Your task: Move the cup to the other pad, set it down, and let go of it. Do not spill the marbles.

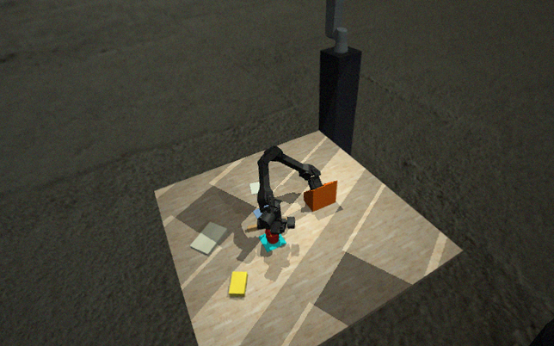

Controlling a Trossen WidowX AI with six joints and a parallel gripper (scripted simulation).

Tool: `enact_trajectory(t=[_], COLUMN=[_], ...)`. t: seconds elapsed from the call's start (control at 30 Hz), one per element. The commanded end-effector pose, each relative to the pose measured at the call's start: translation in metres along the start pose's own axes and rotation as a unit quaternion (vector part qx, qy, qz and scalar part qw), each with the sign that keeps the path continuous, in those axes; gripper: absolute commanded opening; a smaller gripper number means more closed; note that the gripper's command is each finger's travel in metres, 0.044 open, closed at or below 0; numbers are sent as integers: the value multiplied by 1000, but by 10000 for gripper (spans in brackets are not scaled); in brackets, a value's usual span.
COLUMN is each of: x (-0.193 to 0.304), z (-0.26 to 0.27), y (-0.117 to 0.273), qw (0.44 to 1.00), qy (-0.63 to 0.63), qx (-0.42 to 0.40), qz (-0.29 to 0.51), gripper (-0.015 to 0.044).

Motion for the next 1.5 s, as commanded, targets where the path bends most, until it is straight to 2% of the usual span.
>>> enact_trajectory(t=[0.0, 0.5, 0.9, 1.3, 1.47], x=[-1, 1, 0, 0, 0], z=[-1, 1, 1, 0, 0], y=[10, 34, 37, 88, 94], qw=[1000, 1000, 1000, 1000, 1000], qy=[-3, -2, 1, -1, -1], qx=[0, 1, 2, 0, 0], qz=[-4, -3, -1, -4, -4], gripper=[128, 128, 440, 440, 440])
Point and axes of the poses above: the point midway between the two fingers, 35 mm back from their tips, its own y axis back along the fingers, its own z axis across the jaws, x = y × z, the point moved 3 cm from there along y, back along the fingers, and after that the axes turned 9 degrees about y, right-handed, at the moved point
